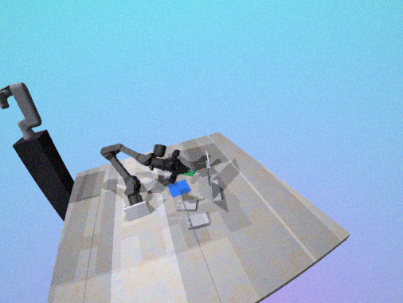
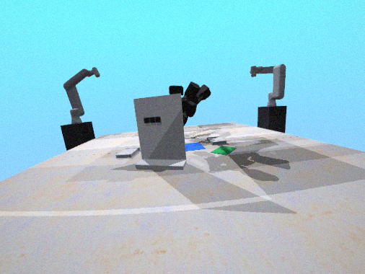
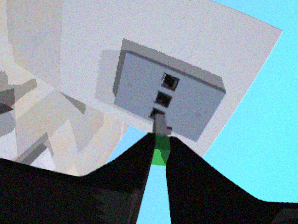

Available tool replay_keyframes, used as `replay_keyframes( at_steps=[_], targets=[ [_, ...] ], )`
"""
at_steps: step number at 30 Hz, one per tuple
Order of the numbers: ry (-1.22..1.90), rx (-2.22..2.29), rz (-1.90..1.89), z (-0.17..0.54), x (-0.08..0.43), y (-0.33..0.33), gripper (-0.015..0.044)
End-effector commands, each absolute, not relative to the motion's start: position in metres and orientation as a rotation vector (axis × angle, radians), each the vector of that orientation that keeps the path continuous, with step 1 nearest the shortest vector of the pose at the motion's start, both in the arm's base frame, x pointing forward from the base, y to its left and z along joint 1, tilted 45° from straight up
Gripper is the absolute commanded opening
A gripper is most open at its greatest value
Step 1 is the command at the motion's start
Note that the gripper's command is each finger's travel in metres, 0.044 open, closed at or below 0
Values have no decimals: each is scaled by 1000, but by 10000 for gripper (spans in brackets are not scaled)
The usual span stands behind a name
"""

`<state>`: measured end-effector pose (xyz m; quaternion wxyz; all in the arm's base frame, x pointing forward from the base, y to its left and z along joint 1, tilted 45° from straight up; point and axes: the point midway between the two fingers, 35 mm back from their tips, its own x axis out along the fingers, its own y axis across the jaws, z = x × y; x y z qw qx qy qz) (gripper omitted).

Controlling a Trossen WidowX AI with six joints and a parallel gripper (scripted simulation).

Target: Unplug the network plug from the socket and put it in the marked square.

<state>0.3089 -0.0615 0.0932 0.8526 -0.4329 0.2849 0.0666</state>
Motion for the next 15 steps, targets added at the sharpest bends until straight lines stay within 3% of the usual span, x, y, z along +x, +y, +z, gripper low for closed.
replay_keyframes(
  at_steps=[1,15],
  targets=[
    [613,-935,250,83,307,-54,0],
    [539,-982,672,64,287,-18,0]
  ],
)
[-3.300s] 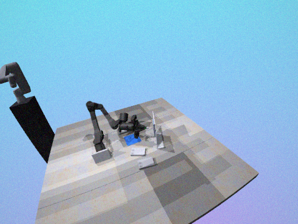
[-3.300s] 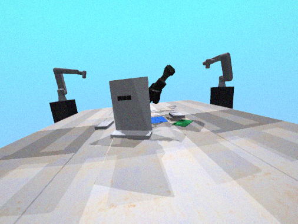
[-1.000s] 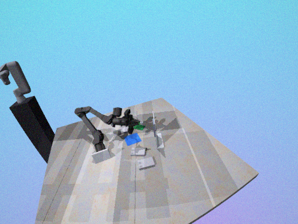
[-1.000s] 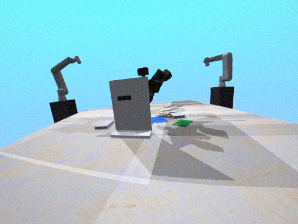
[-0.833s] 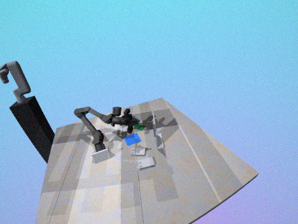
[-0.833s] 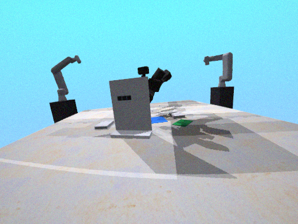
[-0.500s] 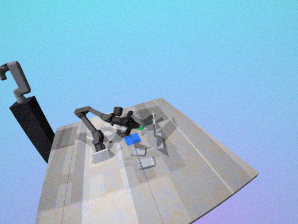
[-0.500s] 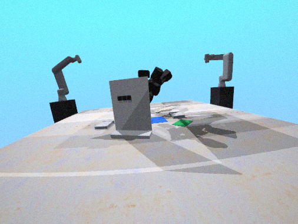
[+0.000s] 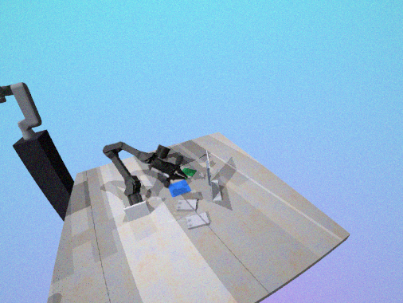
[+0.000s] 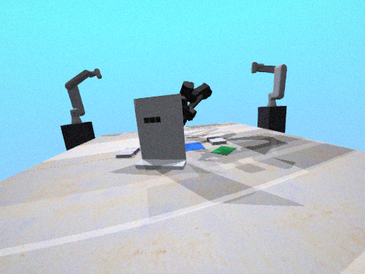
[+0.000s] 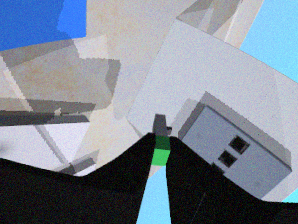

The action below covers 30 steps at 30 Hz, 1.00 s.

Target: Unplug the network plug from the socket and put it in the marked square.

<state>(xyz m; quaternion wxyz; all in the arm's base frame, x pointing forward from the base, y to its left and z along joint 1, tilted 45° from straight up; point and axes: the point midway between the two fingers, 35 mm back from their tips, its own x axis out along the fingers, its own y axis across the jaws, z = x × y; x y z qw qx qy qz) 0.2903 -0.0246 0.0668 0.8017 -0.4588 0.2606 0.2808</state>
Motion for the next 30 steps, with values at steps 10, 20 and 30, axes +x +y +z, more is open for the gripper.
replay_keyframes(
  at_steps=[10,20,30],
  targets=[
    [389,-957,914,66,270,7,0],
    [179,-893,1071,82,255,27,0],
    [99,-867,1103,88,251,34,0]
  ],
)
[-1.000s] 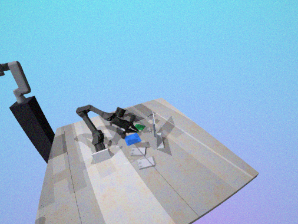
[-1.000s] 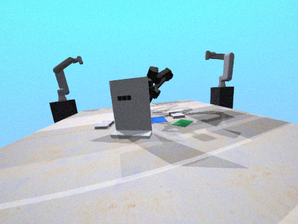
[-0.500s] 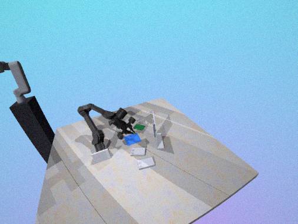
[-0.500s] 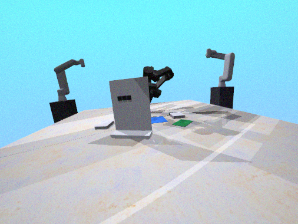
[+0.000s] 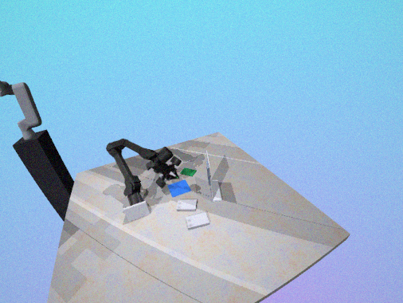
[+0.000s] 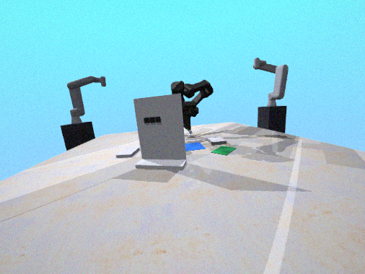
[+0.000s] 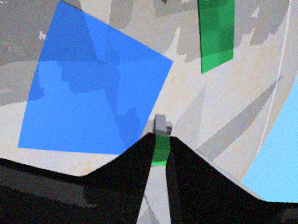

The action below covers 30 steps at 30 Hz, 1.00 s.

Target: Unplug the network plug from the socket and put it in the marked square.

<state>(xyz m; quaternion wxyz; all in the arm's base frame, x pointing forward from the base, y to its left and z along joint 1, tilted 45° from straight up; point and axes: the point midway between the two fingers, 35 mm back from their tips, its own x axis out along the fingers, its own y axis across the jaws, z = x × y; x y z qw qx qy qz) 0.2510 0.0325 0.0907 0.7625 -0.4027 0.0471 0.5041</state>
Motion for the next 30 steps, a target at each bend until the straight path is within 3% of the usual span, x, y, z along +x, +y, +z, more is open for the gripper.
replay_keyframes(
  at_steps=[1,30],
  targets=[
    [99,-867,1104,87,251,35,0],
    [108,-873,1110,63,251,56,0]
  ],
)
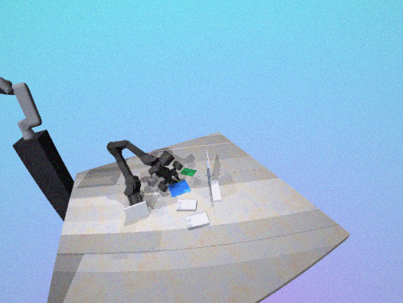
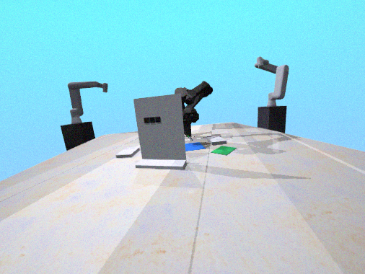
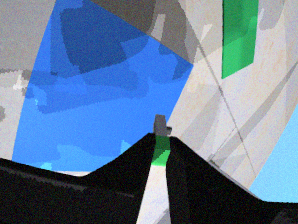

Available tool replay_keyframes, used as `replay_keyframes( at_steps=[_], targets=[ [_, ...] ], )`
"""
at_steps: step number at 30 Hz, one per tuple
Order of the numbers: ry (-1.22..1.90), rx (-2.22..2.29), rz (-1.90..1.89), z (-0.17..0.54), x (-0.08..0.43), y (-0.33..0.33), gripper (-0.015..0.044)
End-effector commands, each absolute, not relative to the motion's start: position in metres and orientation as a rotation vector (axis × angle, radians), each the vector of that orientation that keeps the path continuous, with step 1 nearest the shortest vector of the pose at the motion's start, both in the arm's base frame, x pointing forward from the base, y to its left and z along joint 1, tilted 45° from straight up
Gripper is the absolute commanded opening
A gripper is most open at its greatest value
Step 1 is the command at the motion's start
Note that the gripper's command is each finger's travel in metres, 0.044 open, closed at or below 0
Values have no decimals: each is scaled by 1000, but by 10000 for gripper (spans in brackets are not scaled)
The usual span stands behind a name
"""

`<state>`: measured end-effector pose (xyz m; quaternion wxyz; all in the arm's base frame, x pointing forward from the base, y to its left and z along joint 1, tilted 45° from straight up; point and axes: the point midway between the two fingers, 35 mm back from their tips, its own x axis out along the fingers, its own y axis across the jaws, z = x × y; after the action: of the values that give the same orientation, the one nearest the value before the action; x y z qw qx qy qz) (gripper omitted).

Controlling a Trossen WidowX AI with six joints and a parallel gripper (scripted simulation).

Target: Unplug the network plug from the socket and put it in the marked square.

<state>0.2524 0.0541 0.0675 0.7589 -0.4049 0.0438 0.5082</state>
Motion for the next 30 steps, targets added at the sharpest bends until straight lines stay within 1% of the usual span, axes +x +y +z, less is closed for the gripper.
replay_keyframes(
  at_steps=[1,30],
  targets=[
    [109,-873,1110,62,251,57,0],
    [104,-869,1106,47,247,76,0]
  ],
)
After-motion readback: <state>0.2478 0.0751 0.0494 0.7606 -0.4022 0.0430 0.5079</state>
